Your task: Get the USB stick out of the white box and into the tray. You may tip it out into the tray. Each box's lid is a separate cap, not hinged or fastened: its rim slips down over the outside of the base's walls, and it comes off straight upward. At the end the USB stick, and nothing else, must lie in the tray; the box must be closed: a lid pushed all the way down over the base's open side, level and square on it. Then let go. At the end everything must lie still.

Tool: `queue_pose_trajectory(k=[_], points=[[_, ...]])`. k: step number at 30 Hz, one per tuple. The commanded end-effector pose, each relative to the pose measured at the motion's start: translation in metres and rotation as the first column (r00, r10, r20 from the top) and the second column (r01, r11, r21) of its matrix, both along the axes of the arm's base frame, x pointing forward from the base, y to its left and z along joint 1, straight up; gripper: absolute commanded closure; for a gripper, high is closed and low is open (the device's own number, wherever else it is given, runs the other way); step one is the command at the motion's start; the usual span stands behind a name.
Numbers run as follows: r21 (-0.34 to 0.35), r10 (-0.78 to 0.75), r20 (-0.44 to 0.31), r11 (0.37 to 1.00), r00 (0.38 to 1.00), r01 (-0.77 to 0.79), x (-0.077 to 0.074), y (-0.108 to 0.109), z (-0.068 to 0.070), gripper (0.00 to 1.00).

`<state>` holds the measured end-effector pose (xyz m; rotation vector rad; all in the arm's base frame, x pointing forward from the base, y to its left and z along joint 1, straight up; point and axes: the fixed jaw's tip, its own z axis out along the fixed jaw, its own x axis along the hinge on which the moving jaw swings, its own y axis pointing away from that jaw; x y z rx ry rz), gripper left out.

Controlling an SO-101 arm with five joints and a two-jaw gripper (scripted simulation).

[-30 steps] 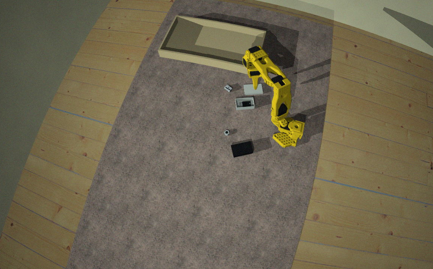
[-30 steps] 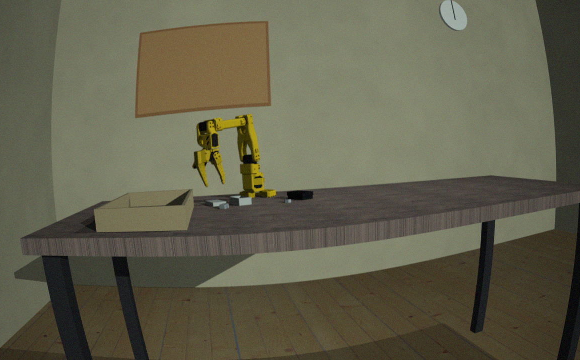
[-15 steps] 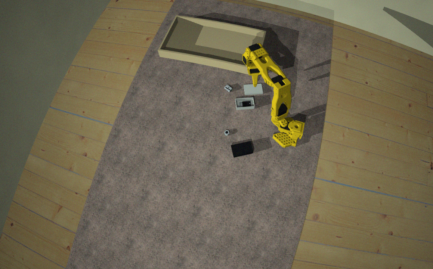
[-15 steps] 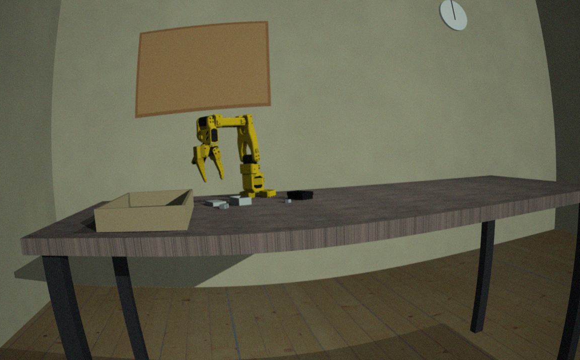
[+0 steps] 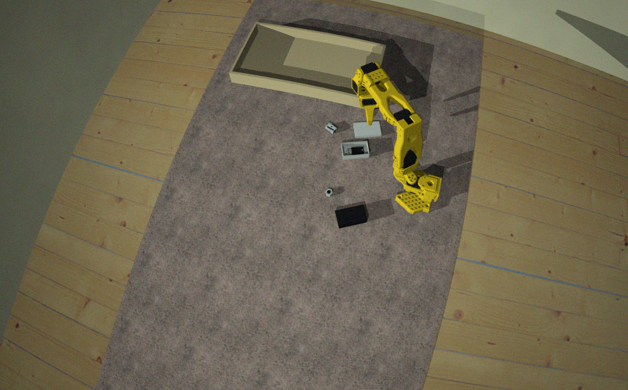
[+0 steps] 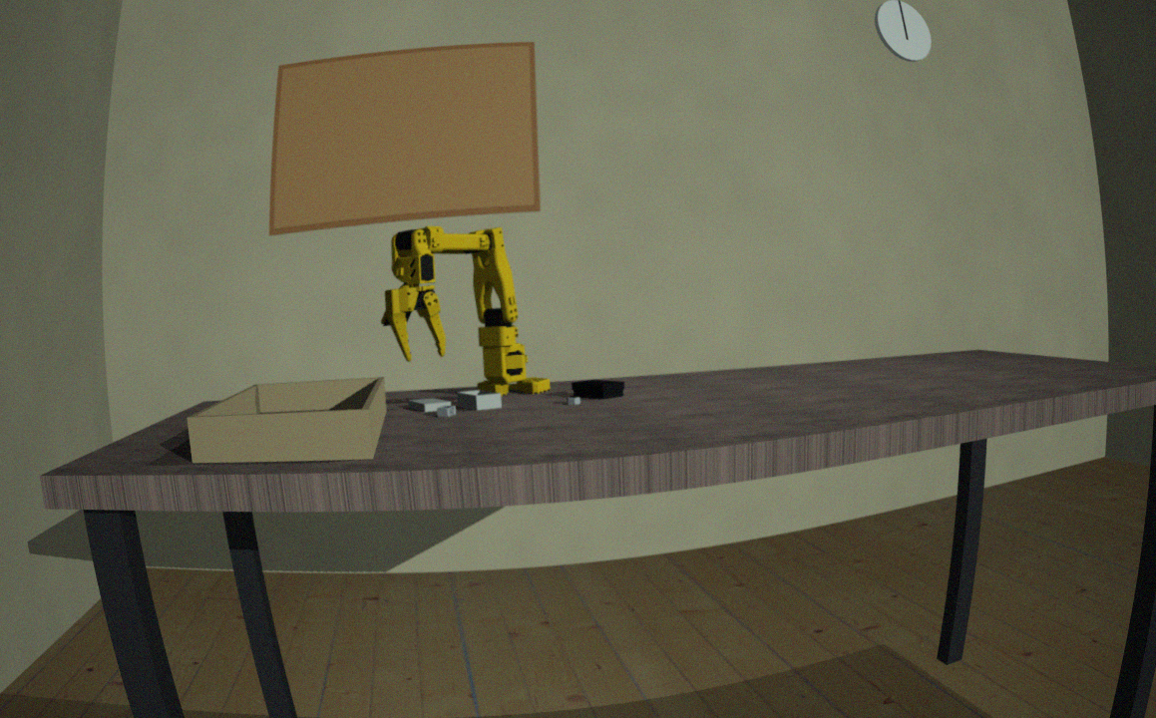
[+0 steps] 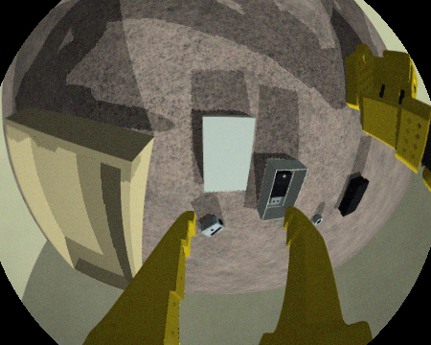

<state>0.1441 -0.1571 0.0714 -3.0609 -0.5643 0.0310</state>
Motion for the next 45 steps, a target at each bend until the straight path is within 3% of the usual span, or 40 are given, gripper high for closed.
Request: queue_pose_trajectory(k=[1, 45], points=[[-0.025, 0.003, 0.025, 1.0, 1.0, -0.003, 0.0009, -0.0035, 0.0077, 0.71], [-0.025, 0.003, 0.025, 1.0, 1.0, -0.003, -0.0006, -0.002, 0.0026, 0.71]])
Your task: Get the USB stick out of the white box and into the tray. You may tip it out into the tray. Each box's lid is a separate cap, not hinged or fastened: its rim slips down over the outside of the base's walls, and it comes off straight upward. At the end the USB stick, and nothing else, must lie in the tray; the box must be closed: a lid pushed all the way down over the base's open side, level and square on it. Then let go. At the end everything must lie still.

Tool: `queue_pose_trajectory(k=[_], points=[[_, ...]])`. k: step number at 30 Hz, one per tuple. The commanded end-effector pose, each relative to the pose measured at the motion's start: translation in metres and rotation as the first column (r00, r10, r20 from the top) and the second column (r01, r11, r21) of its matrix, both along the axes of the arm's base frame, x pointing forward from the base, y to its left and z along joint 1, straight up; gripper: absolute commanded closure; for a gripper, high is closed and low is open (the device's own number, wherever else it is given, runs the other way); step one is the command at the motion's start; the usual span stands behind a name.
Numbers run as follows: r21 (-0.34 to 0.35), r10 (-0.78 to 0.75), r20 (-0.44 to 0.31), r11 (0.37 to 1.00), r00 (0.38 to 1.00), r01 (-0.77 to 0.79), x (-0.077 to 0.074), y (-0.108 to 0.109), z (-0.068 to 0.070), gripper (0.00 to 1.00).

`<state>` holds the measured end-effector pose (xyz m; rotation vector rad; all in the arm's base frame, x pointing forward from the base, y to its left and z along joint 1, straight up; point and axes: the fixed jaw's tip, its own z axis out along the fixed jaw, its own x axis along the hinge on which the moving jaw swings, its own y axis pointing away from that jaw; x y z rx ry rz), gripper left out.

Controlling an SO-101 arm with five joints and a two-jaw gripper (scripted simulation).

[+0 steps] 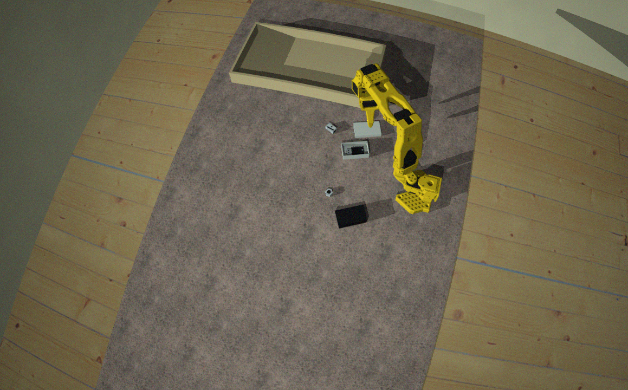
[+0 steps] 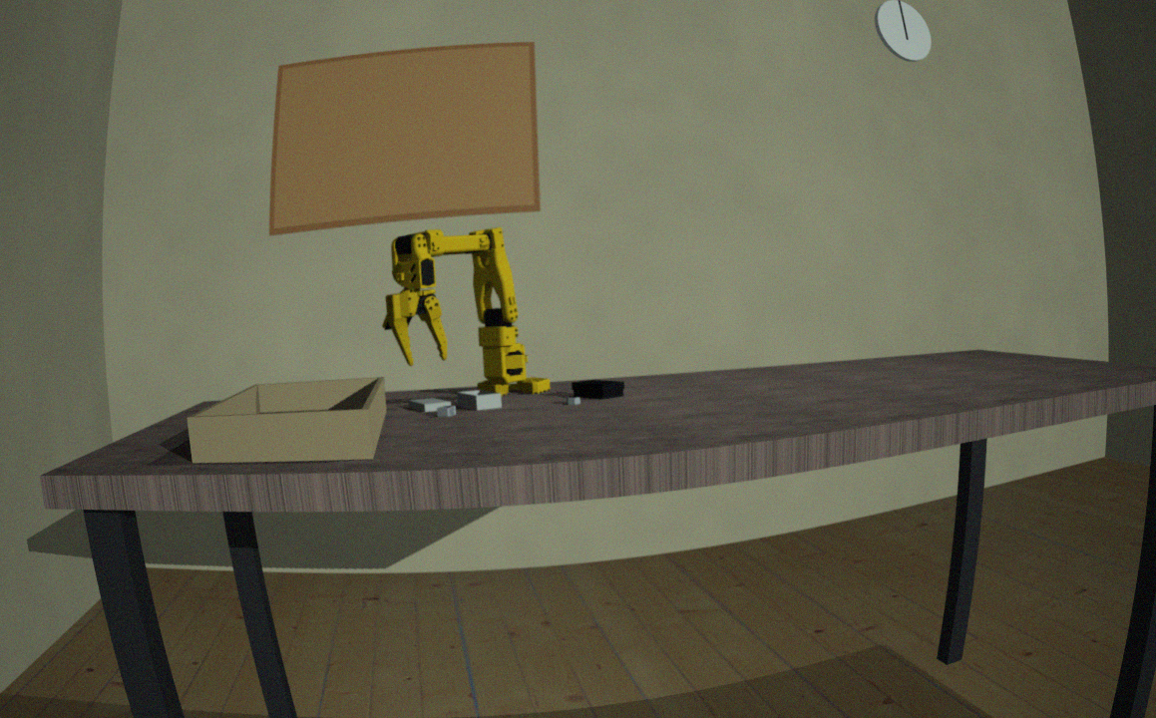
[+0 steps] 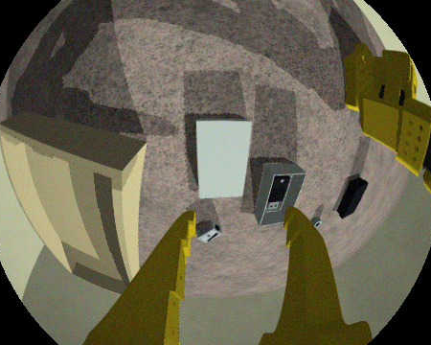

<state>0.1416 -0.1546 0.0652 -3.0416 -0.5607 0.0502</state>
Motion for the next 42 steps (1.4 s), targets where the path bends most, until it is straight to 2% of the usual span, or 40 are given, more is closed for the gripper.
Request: queue_pose_trajectory(k=[1, 17, 26, 28, 35, 42], points=[[-0.042, 0.004, 0.041, 0.999, 0.999, -0.002, 0.002, -0.005, 0.009, 0.71], [-0.042, 0.004, 0.041, 0.999, 0.999, -0.002, 0.004, -0.001, 0.01, 0.71], [-0.042, 0.003, 0.041, 0.999, 0.999, -0.001, 0.014, 0.03, 0.011, 0.7], [-0.042, 0.003, 0.041, 0.999, 0.999, -0.001, 0.014, 0.03, 0.011, 0.7], [-0.042, 0.002, 0.041, 0.999, 0.999, 0.0, 0.017, 0.056, 0.01, 0.7], [-0.042, 0.002, 0.041, 0.999, 0.999, 0.0, 0.017, 0.065, 0.009, 0.7]])
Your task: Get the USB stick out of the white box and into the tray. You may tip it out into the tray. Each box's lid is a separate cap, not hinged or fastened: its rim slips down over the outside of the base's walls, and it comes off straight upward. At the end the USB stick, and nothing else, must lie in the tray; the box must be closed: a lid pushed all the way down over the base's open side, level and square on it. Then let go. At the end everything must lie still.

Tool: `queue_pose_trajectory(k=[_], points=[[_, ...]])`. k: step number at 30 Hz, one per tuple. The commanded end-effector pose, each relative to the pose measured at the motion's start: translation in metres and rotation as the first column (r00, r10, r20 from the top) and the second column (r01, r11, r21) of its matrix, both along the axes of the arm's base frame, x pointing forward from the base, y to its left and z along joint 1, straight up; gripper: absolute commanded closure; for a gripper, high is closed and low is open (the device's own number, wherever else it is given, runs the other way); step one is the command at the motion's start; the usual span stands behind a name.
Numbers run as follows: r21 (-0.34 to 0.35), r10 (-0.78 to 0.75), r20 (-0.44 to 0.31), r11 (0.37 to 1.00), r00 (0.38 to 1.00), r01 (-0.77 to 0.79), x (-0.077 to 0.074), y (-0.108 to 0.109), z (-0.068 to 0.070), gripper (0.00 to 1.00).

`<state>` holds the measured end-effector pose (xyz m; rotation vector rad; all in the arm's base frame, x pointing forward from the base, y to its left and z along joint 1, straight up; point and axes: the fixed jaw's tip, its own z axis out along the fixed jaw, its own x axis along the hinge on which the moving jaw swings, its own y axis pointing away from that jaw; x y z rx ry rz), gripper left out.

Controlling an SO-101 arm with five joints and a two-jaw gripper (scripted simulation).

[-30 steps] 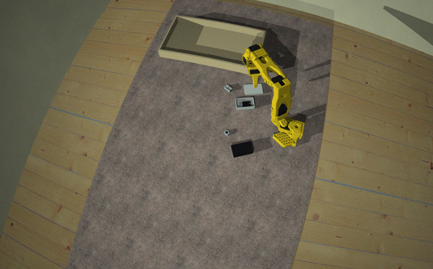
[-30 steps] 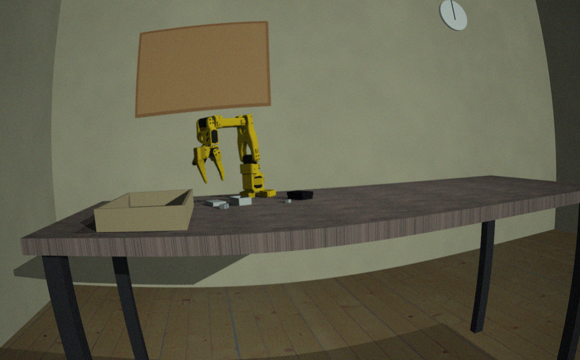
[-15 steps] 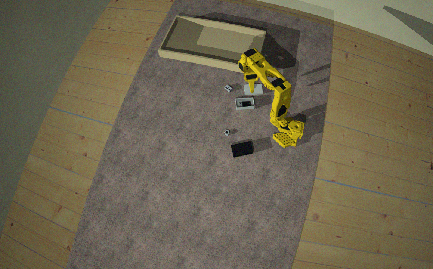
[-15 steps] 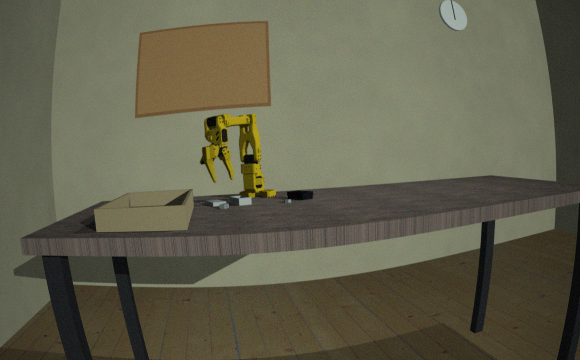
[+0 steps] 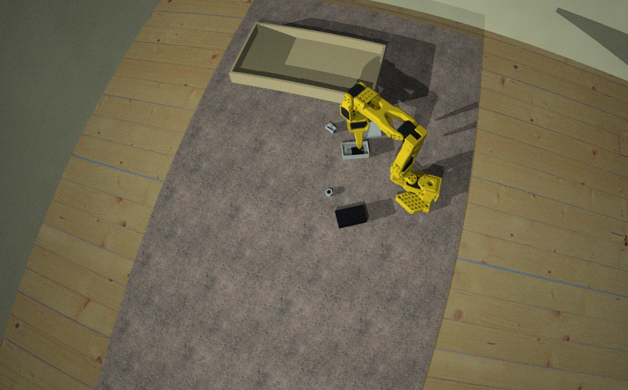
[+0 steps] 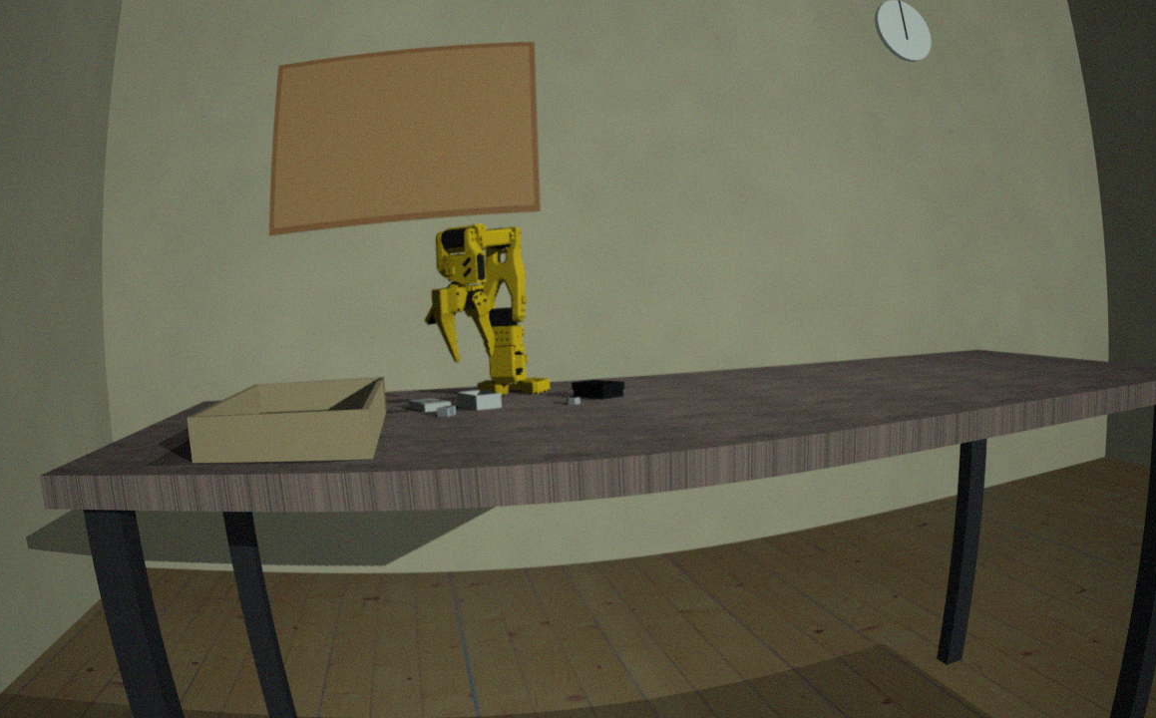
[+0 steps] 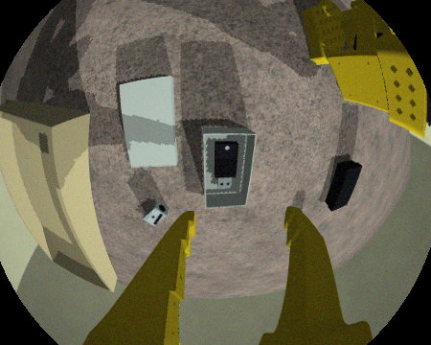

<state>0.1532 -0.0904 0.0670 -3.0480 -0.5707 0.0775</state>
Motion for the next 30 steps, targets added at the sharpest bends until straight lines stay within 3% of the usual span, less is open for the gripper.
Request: queue_pose_trajectory(k=[1, 30], points=[[-0.03, -0.004, 0.056, 1.0, 0.998, 0.005, 0.0053, 0.0004, 0.0075, 0.7], [-0.03, -0.004, 0.056, 1.0, 0.998, 0.005, 0.0074, 0.0034, 0.006, 0.7]])
